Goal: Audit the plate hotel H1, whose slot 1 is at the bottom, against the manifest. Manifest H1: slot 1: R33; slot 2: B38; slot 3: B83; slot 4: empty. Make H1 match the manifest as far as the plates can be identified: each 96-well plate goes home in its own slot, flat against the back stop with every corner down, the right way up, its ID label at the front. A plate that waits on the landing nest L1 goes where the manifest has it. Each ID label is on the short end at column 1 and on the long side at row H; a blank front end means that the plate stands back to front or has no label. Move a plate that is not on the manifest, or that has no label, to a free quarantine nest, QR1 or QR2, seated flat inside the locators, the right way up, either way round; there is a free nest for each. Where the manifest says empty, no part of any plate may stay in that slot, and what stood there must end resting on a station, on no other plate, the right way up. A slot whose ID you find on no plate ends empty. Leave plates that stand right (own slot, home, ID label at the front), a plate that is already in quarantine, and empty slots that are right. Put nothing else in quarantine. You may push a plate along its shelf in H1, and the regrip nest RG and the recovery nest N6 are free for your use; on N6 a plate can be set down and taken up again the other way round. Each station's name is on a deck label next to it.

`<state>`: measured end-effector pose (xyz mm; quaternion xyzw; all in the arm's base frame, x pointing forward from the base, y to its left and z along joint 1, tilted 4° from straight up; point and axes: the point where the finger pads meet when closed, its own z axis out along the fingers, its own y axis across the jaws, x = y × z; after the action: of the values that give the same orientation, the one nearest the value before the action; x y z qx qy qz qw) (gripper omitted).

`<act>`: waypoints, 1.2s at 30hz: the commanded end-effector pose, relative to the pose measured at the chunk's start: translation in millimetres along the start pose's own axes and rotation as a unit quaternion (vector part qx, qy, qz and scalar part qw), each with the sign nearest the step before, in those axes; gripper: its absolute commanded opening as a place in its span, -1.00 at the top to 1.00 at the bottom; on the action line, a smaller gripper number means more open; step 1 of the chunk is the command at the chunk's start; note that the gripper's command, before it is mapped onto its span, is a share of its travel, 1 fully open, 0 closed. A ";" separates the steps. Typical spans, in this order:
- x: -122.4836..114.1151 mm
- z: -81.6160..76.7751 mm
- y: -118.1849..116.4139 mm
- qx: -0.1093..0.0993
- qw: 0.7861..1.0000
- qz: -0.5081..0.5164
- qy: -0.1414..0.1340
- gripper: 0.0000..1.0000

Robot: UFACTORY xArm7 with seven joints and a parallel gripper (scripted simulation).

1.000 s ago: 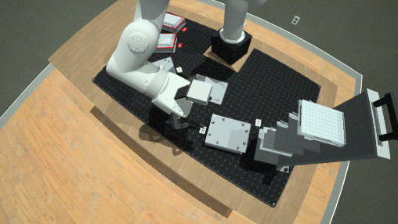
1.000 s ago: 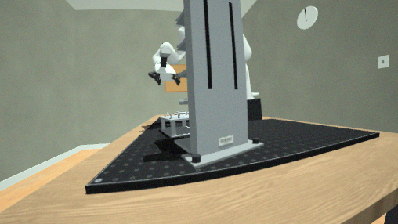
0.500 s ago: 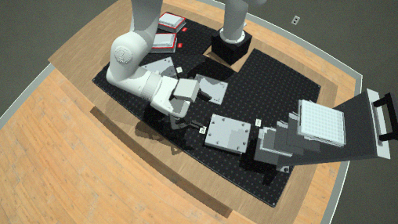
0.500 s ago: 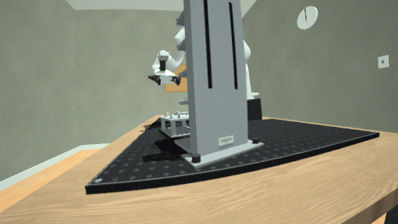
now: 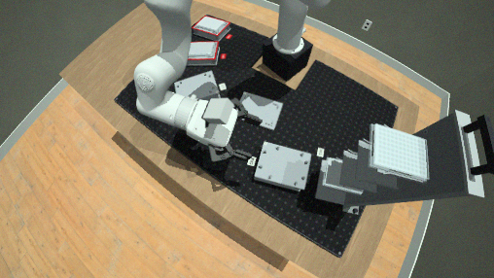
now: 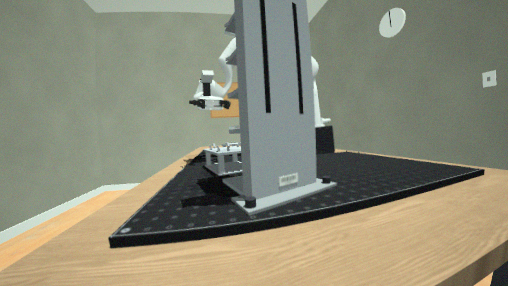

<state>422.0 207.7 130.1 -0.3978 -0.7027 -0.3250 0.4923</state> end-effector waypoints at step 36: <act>21.2 -6.3 0.7 0.001 0.991 -0.001 0.134 -1.00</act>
<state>421.1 207.7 143.4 -0.3501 -0.6298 -0.3750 0.5832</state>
